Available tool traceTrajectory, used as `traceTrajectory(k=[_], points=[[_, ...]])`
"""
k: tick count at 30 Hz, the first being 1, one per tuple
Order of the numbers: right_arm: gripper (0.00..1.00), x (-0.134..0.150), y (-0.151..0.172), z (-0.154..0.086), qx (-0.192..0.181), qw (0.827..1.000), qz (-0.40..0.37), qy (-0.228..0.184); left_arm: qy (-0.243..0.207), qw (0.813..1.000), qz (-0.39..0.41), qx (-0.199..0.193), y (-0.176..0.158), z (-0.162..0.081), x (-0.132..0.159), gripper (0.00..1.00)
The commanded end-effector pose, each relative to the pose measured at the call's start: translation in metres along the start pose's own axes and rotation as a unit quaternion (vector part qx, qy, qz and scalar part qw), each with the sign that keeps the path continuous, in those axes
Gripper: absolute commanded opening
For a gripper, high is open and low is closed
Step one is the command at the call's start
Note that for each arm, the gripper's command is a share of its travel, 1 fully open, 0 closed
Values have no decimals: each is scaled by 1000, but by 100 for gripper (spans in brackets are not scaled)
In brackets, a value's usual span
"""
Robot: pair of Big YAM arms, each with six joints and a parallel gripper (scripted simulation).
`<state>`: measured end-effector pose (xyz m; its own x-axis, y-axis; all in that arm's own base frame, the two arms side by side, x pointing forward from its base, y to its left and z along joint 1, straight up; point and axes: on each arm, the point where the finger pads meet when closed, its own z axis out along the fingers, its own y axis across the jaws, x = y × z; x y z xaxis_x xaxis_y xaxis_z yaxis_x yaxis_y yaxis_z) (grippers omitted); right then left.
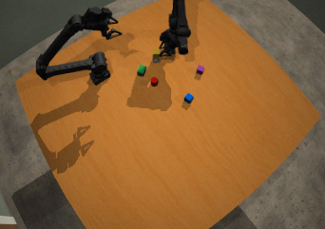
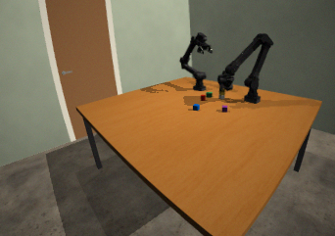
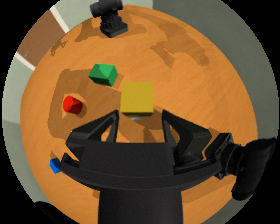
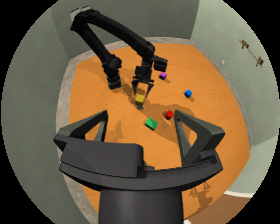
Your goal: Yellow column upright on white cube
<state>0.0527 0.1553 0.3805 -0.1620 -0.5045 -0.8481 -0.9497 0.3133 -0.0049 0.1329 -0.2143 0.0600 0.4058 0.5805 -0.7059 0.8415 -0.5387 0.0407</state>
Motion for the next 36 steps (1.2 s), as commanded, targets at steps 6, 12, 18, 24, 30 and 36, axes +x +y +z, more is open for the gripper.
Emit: traceTrajectory(k=[6, 12, 18, 24, 30, 36], points=[[100, -10, 2, -9, -3, 1000, 1, -9, 7, 1000, 20, -14, 17, -30, -5, 100], [100, -10, 2, -9, -3, 1000, 1, -9, 11, 1000, 15, -8, 17, -78, -2, 100], [100, -10, 2, -9, -3, 1000, 1, -9, 3, 1000, -5, 15, 10, -80, 6, 100], [100, -10, 2, -9, -3, 1000, 1, -9, 1, 1000, -9, 20, 9, -73, 5, 100], [100, -10, 2, -9, -3, 1000, 1, -9, 10, 995, -103, -12, 4, -64, 3, 100], [100, -10, 2, -9, -3, 1000, 1, -9, 17, 985, -166, -54, 4, -58, -4, 100]])
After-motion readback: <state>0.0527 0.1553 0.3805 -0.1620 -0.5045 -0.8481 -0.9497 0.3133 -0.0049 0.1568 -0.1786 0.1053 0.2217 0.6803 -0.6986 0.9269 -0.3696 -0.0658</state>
